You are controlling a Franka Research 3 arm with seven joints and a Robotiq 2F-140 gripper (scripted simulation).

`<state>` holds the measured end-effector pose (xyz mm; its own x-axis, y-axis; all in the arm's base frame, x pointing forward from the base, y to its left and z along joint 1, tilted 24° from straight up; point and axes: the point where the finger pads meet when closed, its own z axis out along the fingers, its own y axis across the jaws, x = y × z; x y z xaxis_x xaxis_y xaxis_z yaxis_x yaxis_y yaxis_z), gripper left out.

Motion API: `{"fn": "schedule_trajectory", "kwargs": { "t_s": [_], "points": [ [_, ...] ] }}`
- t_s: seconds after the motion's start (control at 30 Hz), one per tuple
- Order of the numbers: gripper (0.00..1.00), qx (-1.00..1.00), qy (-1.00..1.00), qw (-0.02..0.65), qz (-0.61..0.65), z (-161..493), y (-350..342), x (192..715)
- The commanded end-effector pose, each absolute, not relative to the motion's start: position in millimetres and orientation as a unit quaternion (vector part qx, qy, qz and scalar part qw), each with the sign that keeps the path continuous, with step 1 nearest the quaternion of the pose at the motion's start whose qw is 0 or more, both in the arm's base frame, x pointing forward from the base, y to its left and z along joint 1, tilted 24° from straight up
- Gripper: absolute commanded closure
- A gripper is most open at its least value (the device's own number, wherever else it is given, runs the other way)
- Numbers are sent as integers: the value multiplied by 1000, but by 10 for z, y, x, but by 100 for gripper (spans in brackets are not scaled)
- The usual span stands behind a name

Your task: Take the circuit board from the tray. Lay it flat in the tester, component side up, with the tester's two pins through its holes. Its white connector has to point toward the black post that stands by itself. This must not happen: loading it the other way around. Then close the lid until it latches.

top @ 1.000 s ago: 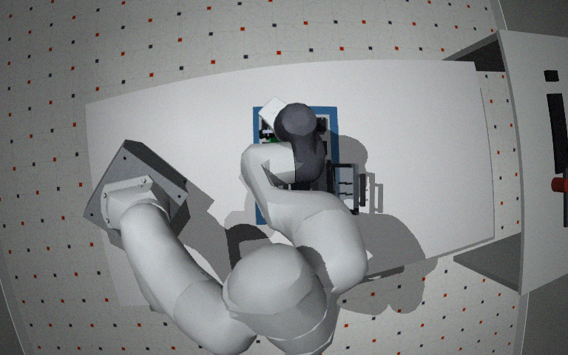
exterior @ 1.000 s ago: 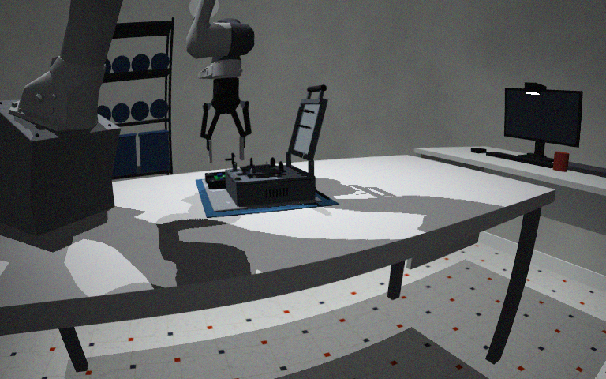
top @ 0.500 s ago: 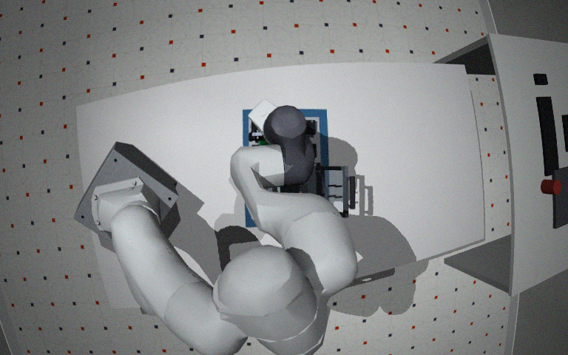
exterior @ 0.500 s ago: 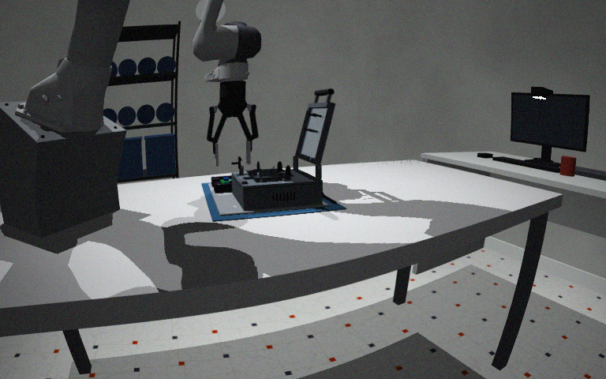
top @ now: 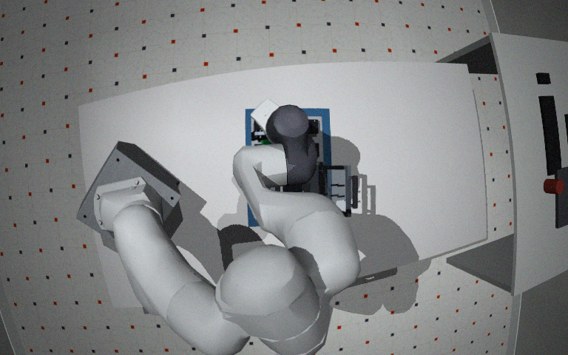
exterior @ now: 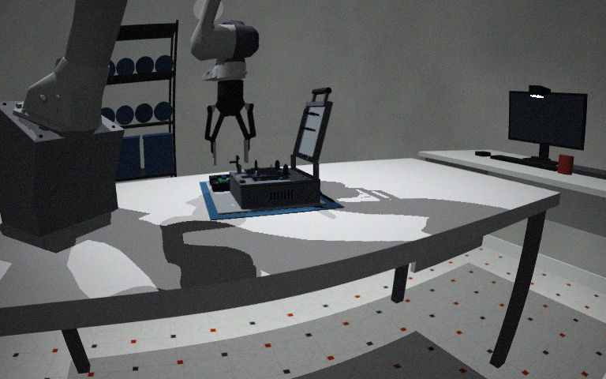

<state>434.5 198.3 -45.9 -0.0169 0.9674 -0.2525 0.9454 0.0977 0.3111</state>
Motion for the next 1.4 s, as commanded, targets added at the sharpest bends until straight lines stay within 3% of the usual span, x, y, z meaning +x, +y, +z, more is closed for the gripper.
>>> {"fn": "schedule_trajectory", "kwargs": {
  "t_s": [0.0, 1.37],
  "points": [
    [42, 672, 712, 202, 29, -467, 1993, 4351],
    [42, 672, 712, 202, 29, -815, 1917, 4469]
  ]
}}
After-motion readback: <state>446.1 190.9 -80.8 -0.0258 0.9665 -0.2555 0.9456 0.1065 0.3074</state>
